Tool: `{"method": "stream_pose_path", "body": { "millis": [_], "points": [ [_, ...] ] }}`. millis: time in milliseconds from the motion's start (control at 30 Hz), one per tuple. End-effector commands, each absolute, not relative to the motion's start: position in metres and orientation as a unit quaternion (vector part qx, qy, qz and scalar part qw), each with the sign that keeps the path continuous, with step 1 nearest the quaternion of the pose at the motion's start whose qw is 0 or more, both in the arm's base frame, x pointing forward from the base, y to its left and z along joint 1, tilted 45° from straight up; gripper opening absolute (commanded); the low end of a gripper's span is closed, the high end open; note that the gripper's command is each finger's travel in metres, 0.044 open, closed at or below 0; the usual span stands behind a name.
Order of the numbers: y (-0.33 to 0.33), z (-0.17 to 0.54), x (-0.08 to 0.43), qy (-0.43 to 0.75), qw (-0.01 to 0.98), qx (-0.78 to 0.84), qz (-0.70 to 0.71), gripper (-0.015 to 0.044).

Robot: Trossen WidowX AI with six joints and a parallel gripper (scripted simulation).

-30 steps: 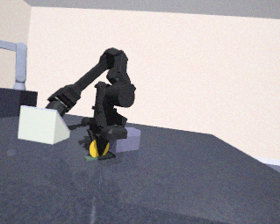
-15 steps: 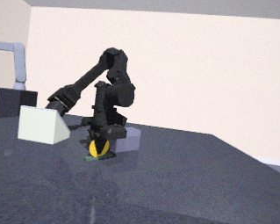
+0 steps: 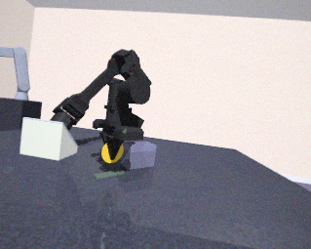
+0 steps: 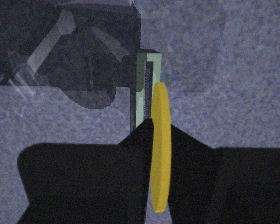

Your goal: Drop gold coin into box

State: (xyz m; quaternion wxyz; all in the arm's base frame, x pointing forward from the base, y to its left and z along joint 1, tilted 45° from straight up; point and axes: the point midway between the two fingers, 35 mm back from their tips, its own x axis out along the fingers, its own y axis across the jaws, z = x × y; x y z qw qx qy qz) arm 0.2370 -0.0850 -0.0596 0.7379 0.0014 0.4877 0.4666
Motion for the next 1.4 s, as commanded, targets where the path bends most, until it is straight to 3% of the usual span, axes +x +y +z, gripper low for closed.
{"method": "stream_pose_path", "body": {
  "millis": [0, 867, 1367],
  "points": [
    [-0.093, -0.053, 0.237, 0.487, 0.738, -0.003, 0.466, 0.0],
    [-0.13, -0.021, 0.229, 0.508, 0.737, 0.032, 0.444, 0.0],
    [-0.118, -0.005, 0.244, 0.511, 0.737, 0.033, 0.44, 0.0]
  ]
}}
